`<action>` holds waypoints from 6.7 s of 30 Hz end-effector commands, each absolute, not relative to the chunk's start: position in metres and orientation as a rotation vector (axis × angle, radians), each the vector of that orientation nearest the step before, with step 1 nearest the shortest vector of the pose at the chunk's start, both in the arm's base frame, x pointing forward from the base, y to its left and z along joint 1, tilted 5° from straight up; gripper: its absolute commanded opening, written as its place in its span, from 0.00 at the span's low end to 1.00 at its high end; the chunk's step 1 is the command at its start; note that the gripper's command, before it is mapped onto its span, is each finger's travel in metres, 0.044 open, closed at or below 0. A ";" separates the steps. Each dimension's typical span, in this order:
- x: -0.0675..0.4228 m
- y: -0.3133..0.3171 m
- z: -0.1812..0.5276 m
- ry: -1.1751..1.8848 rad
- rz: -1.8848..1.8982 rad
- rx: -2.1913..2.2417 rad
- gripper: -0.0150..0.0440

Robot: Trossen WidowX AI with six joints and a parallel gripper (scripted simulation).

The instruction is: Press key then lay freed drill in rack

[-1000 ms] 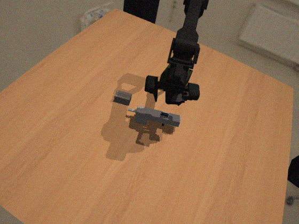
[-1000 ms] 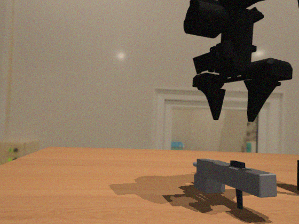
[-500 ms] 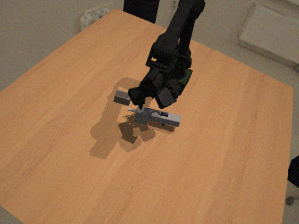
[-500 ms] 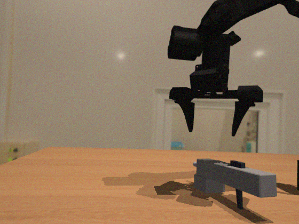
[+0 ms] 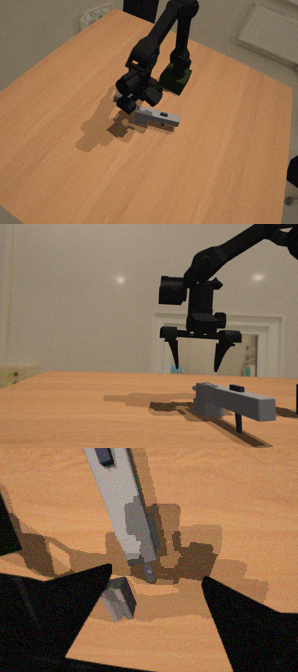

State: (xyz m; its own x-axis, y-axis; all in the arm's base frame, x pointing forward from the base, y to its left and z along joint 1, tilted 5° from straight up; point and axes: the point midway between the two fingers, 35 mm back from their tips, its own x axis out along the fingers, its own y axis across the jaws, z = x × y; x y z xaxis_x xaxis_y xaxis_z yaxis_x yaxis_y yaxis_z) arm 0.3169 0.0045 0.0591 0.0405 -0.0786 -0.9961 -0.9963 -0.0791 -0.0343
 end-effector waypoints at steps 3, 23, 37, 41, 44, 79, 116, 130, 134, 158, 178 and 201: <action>0.320 -0.039 0.029 1.023 1.500 -1.609 1.00; 0.320 -0.039 0.029 1.023 1.500 -1.609 1.00; 0.319 -0.036 0.009 1.023 1.501 -1.609 1.00; 0.318 -0.035 0.002 1.023 1.501 -1.609 1.00; 0.317 -0.034 -0.003 1.023 1.501 -1.609 1.00; 0.316 -0.031 -0.019 1.016 1.501 -1.612 0.25; 0.334 -0.068 -0.017 1.025 1.499 -1.612 0.25; 0.332 -0.067 -0.018 1.025 1.497 -1.608 0.74; 0.331 -0.065 -0.019 1.025 1.498 -1.610 0.92; 0.328 -0.055 -0.023 1.024 1.500 -1.610 1.00; 0.328 -0.053 -0.023 1.020 1.501 -1.614 0.51; 0.326 -0.054 -0.020 1.024 1.500 -1.610 0.25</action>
State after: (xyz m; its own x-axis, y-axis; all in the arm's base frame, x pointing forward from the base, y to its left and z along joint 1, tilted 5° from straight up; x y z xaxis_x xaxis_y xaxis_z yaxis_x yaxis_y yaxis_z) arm 0.3271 -0.0536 -0.0211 0.0204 -0.0863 -0.9961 -0.8957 -0.4442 0.0202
